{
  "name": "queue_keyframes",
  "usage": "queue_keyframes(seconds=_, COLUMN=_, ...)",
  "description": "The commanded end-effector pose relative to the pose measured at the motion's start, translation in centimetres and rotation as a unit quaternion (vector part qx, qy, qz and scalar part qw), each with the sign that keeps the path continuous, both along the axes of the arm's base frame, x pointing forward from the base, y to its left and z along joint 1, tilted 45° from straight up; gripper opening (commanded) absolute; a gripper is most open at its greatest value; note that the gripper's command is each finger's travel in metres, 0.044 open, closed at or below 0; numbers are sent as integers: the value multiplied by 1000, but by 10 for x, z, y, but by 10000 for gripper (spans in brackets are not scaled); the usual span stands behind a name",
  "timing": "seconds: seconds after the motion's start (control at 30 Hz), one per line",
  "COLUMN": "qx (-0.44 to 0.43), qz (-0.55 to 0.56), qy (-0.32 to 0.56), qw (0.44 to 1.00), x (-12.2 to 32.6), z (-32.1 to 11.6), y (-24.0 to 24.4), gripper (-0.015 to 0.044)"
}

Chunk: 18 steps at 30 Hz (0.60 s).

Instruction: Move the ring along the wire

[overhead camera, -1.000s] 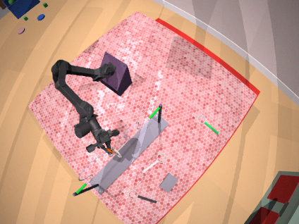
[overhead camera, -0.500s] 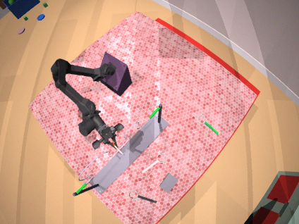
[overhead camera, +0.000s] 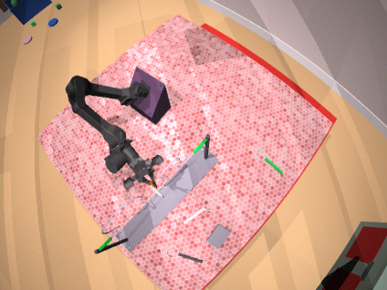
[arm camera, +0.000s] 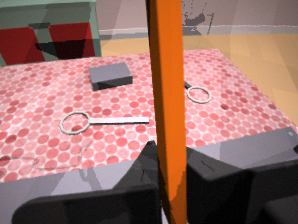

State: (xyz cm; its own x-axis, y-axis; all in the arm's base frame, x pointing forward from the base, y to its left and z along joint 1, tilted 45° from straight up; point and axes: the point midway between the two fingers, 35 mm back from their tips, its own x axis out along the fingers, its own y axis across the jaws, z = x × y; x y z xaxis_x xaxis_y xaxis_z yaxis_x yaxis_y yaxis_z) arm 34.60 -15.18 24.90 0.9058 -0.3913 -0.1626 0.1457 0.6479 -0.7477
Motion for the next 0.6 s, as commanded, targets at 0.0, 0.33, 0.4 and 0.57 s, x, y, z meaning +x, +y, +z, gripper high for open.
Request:
queue_keyframes(seconds=0.0, qx=8, qz=0, qy=0, qw=1000, x=-1, z=-5, y=4, gripper=-150)
queue_keyframes(seconds=0.33, qx=31, qz=3, qy=1, qw=1000, x=0, z=-16, y=15, gripper=-150)
queue_keyframes(seconds=0.4, qx=39, qz=3, qy=1, qw=999, x=0, z=-19, y=18, gripper=-150)
queue_keyframes(seconds=0.57, qx=65, qz=6, qy=3, qw=998, x=0, z=-26, y=26, gripper=-150)
